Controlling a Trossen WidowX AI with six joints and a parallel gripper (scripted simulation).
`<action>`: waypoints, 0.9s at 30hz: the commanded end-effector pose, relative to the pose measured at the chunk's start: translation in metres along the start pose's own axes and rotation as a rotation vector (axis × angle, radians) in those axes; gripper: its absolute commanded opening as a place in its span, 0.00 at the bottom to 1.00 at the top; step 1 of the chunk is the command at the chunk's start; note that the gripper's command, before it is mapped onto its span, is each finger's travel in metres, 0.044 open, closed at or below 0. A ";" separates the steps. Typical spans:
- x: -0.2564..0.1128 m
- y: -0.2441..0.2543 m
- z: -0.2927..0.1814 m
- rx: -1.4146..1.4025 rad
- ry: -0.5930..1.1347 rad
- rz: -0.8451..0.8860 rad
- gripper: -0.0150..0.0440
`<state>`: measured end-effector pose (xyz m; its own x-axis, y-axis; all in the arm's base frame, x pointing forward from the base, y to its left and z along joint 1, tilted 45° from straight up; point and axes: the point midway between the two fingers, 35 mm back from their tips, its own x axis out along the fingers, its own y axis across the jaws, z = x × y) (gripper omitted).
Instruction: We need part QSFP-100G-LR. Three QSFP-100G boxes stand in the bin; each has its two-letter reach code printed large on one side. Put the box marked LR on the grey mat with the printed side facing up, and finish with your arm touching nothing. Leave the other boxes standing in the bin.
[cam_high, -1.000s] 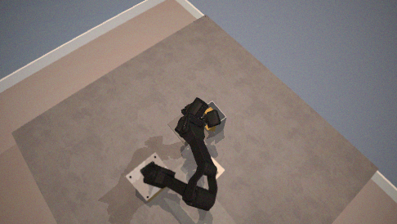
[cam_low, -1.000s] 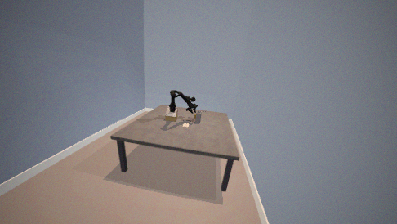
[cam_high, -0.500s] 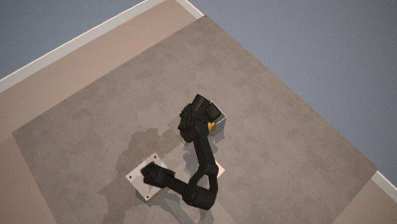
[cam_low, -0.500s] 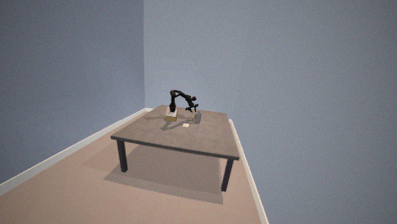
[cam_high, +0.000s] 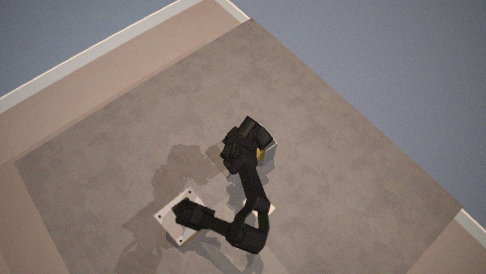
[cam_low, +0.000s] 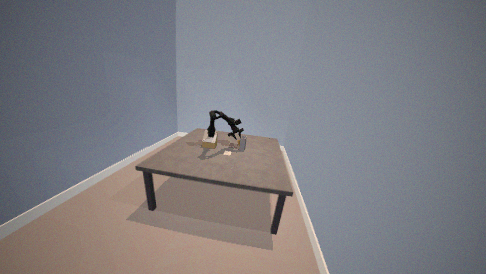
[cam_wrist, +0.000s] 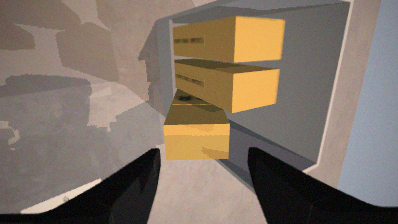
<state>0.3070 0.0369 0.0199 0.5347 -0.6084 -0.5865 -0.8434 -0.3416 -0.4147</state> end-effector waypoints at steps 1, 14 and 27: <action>0.008 0.003 0.001 -0.010 -0.003 0.007 0.66; 0.023 0.004 0.000 -0.010 0.000 0.005 0.66; 0.021 0.002 -0.001 -0.003 0.004 0.002 0.53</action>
<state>0.3164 0.0223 0.0071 0.5320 -0.6123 -0.5848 -0.8452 -0.3429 -0.4099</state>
